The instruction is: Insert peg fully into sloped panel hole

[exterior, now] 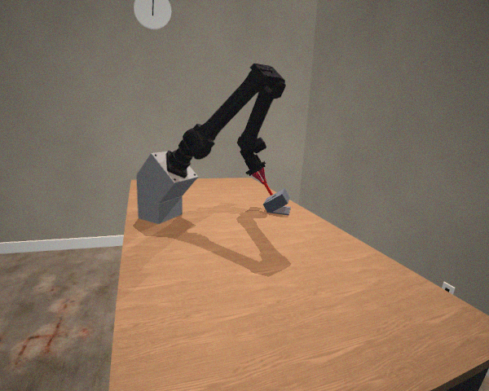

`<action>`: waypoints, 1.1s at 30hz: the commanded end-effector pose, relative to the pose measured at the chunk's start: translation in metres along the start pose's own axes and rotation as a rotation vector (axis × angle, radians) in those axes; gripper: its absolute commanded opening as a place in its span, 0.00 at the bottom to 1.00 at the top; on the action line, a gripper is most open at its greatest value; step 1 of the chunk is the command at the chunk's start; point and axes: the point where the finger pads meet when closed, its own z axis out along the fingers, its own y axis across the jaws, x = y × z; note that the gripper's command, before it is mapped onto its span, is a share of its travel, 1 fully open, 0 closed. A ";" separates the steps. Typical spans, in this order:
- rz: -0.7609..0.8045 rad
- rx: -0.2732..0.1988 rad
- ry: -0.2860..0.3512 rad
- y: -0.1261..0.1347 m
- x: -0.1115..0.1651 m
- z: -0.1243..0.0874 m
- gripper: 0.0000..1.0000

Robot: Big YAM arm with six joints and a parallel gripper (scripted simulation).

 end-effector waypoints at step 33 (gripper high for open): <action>0.038 0.009 -0.020 -0.023 -0.015 -0.024 0.00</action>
